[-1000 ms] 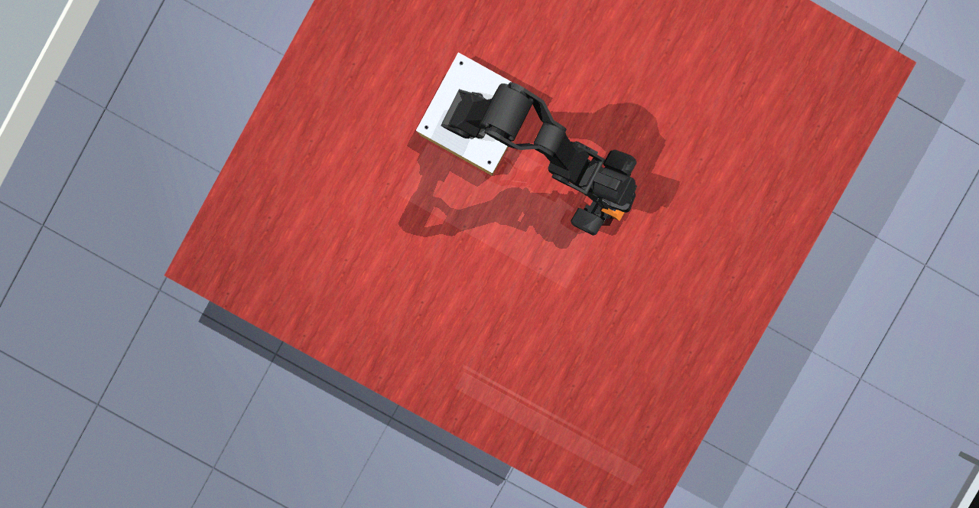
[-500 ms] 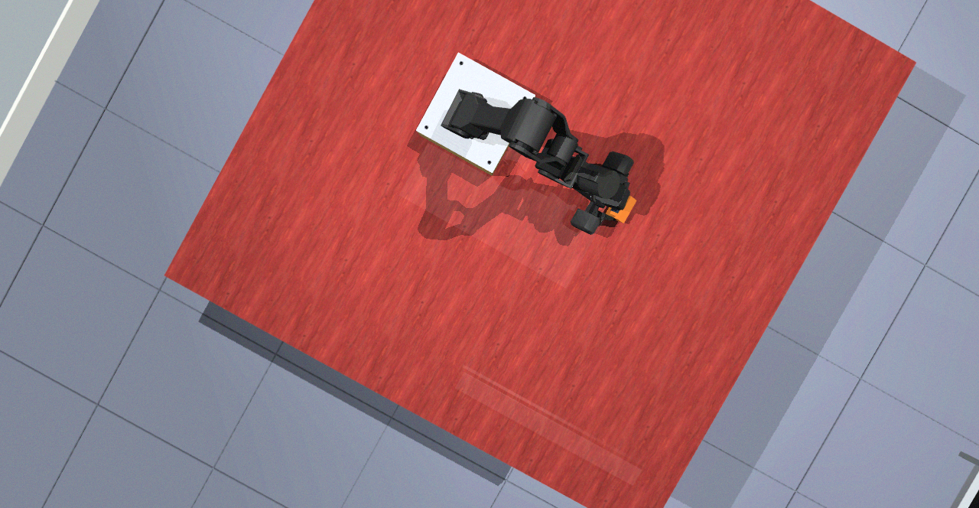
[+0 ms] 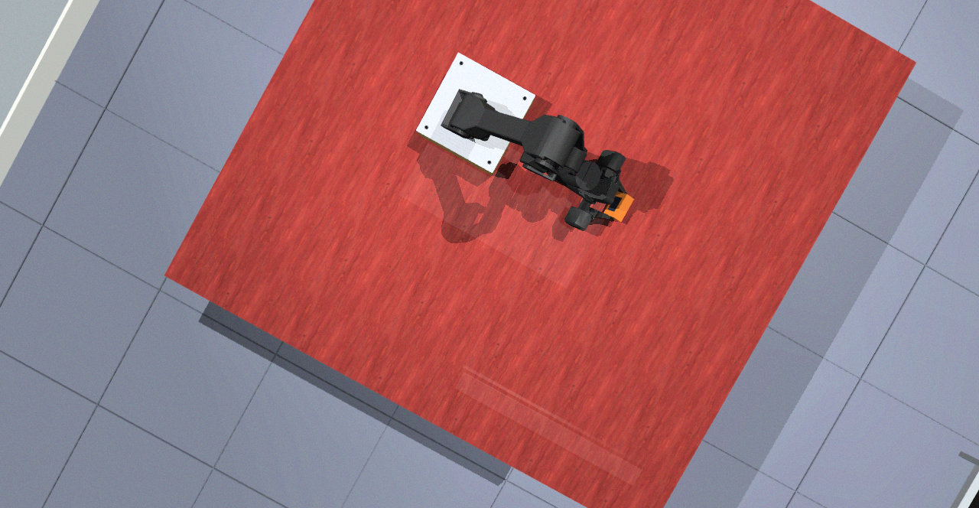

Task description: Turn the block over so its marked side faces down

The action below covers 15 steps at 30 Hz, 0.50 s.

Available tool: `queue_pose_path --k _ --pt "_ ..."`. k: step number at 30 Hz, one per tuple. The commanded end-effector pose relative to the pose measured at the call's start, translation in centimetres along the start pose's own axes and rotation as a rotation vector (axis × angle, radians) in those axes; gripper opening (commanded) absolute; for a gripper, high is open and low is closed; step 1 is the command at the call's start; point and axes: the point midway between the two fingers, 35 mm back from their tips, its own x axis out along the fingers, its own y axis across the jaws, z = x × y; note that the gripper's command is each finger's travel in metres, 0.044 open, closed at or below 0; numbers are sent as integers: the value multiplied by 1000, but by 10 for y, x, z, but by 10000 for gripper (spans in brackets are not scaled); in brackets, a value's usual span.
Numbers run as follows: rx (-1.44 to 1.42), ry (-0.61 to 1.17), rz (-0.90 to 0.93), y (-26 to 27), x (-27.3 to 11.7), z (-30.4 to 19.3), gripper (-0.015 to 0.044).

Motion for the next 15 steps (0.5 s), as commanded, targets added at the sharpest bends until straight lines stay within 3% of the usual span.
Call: queue_pose_path --k 1,15 --pt "-4 -41 0 0 -8 -4 0" --pt "-5 -68 0 -1 -13 0 0"
